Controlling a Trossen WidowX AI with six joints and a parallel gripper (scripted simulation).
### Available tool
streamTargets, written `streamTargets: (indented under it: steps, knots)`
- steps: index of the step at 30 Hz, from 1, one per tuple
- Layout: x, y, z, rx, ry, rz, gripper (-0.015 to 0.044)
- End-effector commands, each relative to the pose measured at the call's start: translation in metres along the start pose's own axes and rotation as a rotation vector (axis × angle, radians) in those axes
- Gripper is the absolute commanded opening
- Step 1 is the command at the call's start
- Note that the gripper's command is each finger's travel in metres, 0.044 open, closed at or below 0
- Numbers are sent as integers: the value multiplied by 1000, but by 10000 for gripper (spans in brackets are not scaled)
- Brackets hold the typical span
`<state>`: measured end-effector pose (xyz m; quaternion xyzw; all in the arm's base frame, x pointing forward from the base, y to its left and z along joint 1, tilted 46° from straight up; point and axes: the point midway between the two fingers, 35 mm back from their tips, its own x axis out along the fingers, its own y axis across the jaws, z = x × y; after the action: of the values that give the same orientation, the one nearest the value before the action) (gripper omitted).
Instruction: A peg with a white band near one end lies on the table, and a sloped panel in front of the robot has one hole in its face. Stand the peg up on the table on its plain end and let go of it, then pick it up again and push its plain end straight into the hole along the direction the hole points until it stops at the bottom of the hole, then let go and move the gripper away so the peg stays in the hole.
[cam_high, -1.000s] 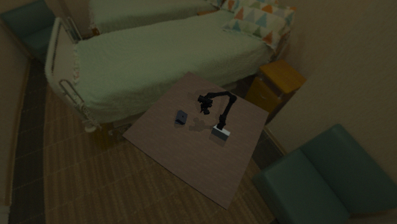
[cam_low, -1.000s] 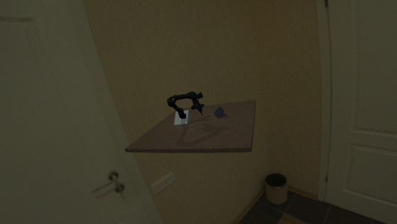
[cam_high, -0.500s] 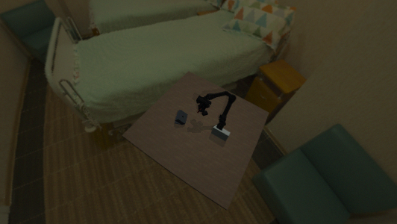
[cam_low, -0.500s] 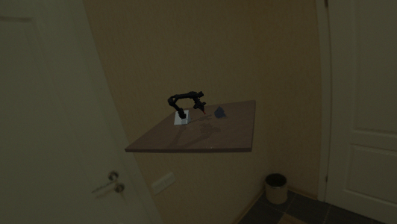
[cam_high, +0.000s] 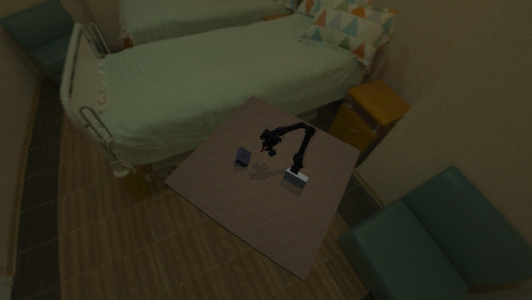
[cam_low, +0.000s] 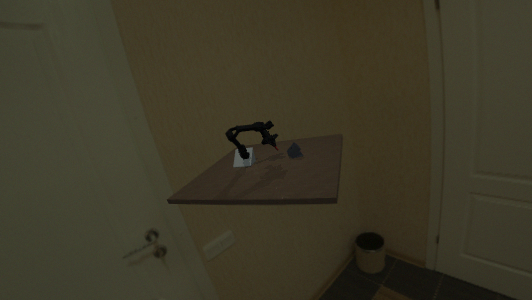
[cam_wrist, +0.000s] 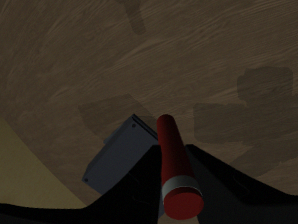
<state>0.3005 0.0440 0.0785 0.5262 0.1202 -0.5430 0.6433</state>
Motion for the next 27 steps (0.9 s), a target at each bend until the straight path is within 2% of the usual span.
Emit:
streamTargets:
  steps: [1, 27]
  knots:
    - [0, -1, -11, -40, 27, 18, 0]
    - [-2, -2, -64, -222, 144, 144, 0]
